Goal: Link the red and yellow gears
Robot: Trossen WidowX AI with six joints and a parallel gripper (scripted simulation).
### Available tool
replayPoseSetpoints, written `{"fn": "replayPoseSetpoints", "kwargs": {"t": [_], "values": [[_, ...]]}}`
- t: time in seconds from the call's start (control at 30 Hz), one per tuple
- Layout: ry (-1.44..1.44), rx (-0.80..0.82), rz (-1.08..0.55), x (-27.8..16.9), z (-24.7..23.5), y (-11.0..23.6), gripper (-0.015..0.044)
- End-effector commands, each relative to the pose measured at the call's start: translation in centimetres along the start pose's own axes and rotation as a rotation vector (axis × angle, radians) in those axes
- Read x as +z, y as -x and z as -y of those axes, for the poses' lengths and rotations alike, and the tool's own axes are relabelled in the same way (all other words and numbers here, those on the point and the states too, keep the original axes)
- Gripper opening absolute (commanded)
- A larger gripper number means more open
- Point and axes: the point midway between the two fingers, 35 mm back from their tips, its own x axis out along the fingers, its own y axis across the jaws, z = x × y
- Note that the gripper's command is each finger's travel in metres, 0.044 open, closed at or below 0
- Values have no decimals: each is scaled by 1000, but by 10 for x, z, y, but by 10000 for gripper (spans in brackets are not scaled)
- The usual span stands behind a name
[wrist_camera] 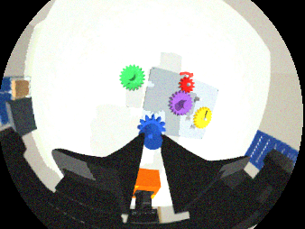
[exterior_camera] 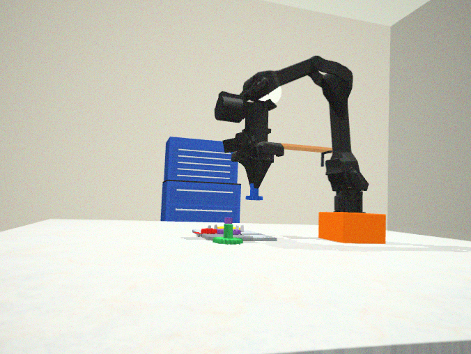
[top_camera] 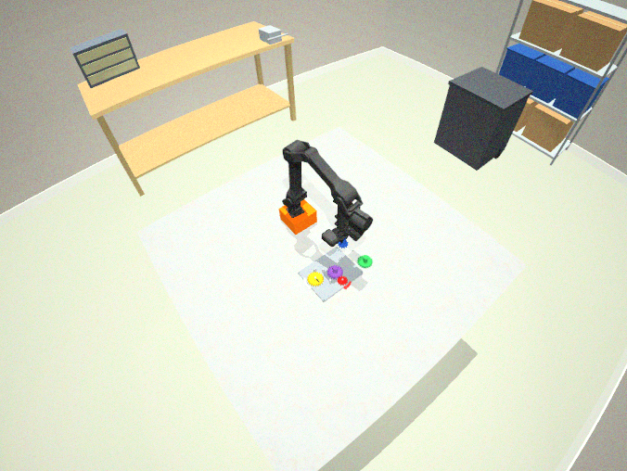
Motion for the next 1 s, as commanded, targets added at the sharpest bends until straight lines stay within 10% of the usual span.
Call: {"fn": "replayPoseSetpoints", "kwargs": {"t": [0.0,0.97], "values": [[5,4,-2,0,7,-4,0],[25,-6,4,4,71,-25,0]]}}
